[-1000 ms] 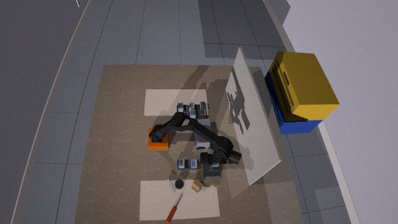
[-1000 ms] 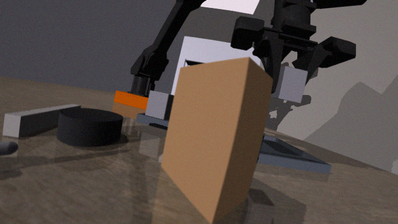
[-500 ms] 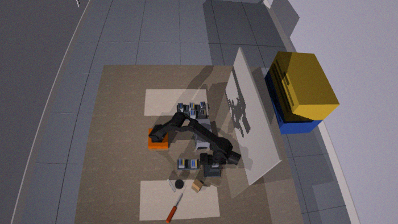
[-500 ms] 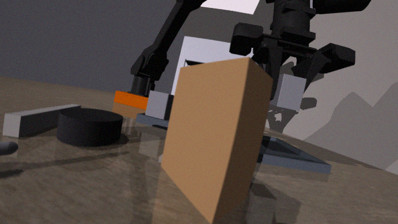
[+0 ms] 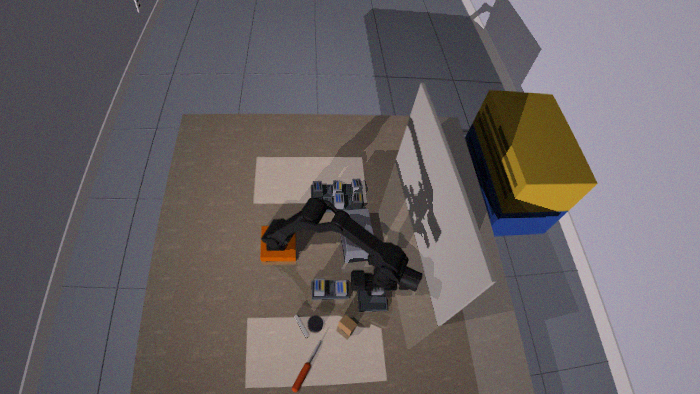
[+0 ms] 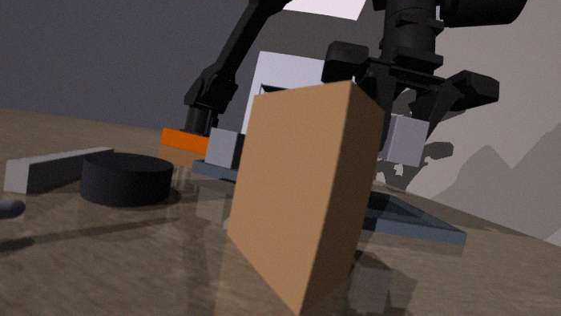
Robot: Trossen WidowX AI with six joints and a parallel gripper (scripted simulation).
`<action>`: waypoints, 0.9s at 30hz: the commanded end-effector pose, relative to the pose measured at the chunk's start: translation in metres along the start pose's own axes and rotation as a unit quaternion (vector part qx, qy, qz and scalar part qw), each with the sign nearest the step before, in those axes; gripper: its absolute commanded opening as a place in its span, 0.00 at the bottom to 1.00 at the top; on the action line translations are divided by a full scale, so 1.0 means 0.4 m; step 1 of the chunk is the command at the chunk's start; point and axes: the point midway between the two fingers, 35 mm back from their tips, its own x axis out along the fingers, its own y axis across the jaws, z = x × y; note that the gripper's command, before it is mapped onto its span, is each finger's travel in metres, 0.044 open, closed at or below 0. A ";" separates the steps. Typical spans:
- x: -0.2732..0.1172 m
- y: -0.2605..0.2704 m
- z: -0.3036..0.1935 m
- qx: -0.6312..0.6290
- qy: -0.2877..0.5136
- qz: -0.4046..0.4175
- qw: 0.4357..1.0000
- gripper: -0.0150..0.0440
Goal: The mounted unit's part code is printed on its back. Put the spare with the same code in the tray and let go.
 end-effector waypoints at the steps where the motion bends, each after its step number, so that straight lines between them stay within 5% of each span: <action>1: 0.010 0.001 0.002 -0.002 -0.002 -0.001 1.000 0.25; 27: 0.057 0.008 0.006 -0.002 -0.003 -0.001 1.000 0.25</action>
